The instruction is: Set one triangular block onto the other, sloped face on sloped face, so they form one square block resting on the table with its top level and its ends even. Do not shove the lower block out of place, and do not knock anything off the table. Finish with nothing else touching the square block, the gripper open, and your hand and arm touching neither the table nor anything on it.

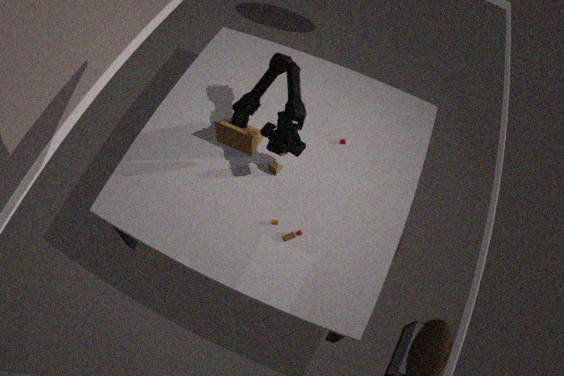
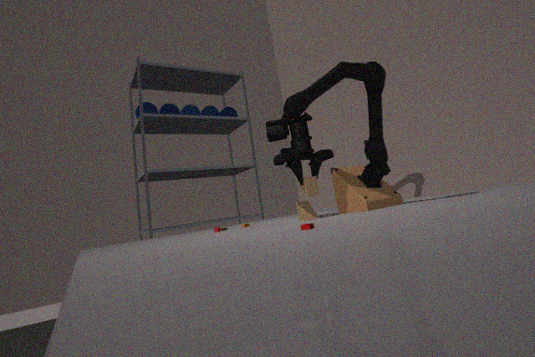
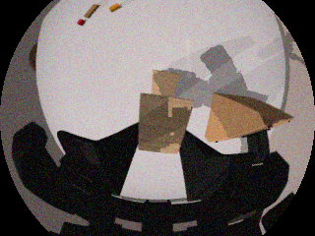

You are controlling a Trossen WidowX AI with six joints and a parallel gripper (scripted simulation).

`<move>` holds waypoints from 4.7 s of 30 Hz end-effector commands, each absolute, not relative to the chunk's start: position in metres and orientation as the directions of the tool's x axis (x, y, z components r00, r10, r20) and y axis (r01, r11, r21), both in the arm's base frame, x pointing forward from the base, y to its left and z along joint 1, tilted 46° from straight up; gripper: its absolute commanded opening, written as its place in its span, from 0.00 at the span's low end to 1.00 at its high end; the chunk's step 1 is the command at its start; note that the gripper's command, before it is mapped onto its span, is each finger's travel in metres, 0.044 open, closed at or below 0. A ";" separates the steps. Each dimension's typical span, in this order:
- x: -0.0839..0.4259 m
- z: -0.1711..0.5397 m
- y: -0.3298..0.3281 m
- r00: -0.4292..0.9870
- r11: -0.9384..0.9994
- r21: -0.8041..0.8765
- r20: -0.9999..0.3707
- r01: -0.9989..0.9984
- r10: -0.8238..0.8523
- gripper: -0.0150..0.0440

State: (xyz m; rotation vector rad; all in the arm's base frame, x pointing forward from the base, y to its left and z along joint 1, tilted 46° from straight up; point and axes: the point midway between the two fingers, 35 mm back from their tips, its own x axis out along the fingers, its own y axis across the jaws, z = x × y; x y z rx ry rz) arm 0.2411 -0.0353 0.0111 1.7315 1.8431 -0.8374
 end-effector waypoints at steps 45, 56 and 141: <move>0.236 -0.032 -0.011 -0.087 0.007 -0.117 -0.691 0.993 0.718 0.25; 0.235 -0.038 -0.008 -0.087 0.008 -0.118 -0.691 0.993 0.718 0.25; 0.236 -0.049 -0.010 -0.092 0.011 -0.120 -0.693 0.993 0.715 1.00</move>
